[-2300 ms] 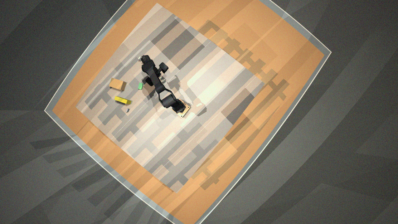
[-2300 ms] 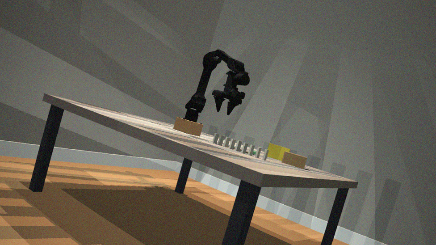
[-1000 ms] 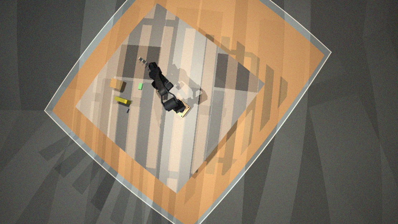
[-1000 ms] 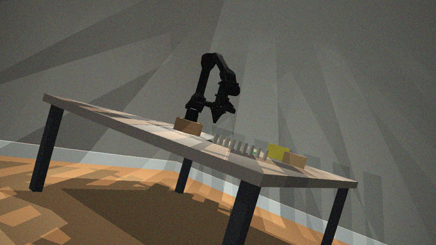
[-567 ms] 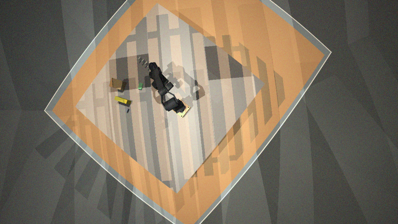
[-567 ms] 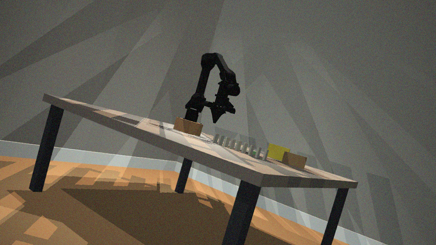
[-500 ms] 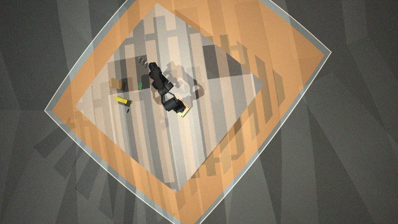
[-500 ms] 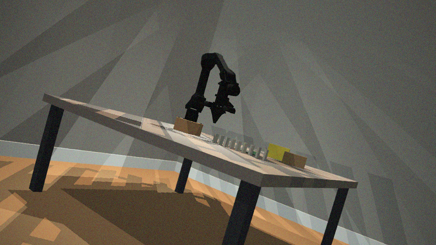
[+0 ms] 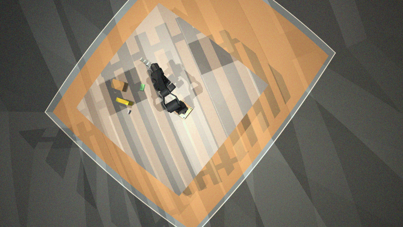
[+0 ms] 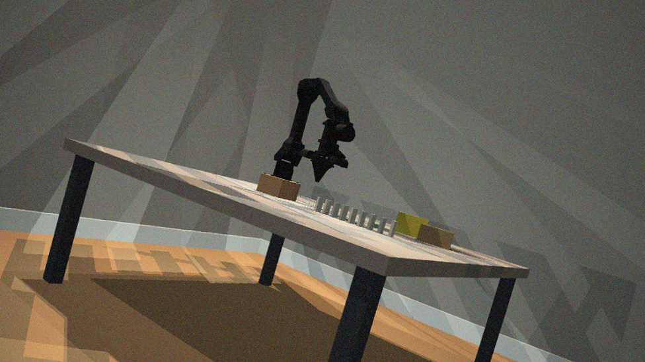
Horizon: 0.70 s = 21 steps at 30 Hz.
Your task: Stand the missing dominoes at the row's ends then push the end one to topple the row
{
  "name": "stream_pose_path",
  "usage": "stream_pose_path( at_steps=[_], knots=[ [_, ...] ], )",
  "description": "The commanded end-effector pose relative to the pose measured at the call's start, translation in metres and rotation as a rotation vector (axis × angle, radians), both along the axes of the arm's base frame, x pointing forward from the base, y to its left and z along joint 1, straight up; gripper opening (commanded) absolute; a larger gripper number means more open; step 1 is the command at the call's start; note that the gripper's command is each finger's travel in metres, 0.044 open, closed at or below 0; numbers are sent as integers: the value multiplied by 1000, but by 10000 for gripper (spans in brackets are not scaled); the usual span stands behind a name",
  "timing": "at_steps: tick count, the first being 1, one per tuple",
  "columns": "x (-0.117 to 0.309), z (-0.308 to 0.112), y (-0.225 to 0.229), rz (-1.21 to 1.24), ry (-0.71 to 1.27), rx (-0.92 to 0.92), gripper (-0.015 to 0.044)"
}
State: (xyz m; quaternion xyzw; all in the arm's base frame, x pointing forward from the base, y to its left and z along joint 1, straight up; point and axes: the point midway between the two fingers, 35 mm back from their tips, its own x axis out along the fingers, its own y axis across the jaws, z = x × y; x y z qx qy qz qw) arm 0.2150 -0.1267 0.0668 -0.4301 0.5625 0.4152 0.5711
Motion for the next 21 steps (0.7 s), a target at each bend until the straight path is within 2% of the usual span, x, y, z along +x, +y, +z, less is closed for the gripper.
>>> stream_pose_path(
  at_steps=[1, 6, 12, 21],
  knots=[
    [0, 0, -1, 3, 0, -3, 0],
    [0, -3, -1, 3, 0, -3, 0],
    [2, -78, 0, 3, 1, -3, 0],
    [5, -80, -1, 3, 1, -3, 0]
  ],
)
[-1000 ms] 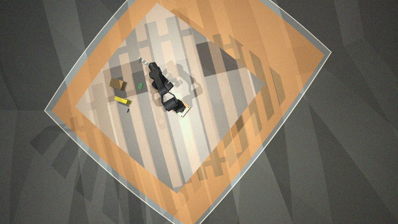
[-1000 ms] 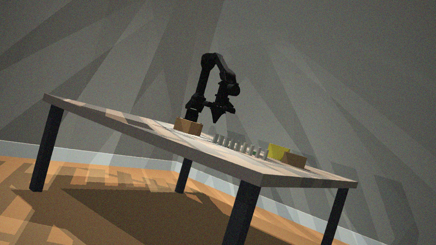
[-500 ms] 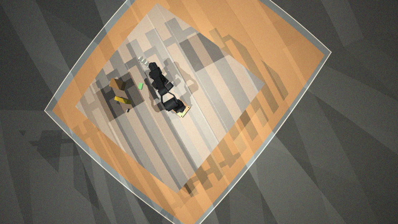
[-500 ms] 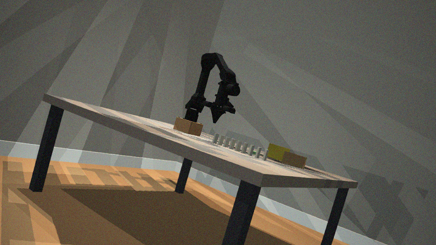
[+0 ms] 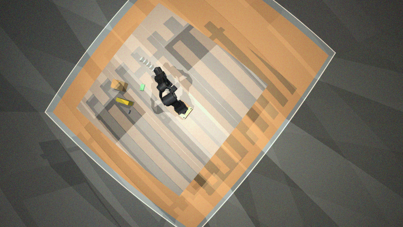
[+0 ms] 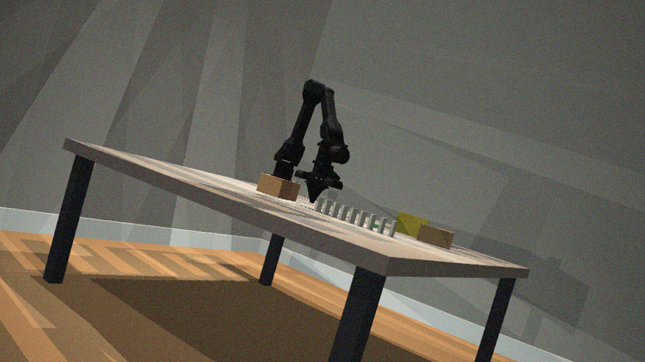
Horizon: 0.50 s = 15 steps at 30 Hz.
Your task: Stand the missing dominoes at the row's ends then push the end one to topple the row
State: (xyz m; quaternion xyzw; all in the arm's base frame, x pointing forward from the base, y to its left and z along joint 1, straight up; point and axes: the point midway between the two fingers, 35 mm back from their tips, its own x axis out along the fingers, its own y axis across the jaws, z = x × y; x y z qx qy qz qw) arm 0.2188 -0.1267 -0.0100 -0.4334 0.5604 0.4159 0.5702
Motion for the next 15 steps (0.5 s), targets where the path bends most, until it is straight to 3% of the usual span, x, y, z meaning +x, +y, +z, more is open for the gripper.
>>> stream_pose_path(
  at_steps=[1, 15],
  knots=[
    [3, -3, -1, -3, 4, -1, 0],
    [25, -2, -9, -3, 2, -2, 0]
  ],
)
